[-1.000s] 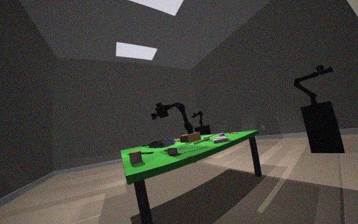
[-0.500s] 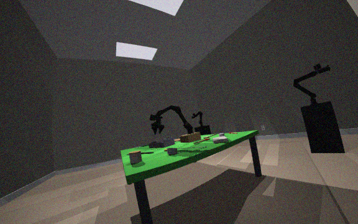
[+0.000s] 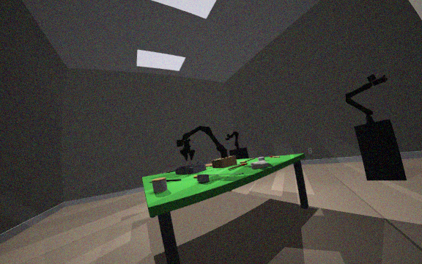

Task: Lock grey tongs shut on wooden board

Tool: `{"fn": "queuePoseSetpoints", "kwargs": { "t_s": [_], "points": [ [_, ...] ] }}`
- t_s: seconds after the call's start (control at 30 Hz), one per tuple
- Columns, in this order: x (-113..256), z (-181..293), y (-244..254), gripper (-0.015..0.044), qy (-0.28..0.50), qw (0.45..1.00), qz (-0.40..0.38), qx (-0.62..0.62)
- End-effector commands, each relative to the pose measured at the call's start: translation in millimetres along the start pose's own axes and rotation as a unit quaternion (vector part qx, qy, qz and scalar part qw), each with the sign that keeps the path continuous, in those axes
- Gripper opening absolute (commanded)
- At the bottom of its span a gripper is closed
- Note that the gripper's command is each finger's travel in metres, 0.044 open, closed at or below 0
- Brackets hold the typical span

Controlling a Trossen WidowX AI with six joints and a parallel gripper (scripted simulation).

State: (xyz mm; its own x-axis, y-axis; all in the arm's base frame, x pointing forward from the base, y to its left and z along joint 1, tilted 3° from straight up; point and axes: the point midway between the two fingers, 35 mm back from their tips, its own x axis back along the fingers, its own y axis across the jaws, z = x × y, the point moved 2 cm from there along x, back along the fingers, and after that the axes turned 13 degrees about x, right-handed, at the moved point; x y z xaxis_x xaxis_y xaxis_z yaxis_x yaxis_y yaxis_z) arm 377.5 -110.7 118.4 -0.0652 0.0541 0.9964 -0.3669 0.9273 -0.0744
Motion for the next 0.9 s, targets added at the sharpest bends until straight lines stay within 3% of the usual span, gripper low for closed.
{"fn": "queuePoseSetpoints", "kwargs": {
  "t_s": [0.0,0.87],
  "points": [
    [-1,9,1,0.0440,0.005,1.000,0.000,0.000],
    [-31,7,-1,0.0440,0.005,1.000,0.000,0.000]
  ]
}}
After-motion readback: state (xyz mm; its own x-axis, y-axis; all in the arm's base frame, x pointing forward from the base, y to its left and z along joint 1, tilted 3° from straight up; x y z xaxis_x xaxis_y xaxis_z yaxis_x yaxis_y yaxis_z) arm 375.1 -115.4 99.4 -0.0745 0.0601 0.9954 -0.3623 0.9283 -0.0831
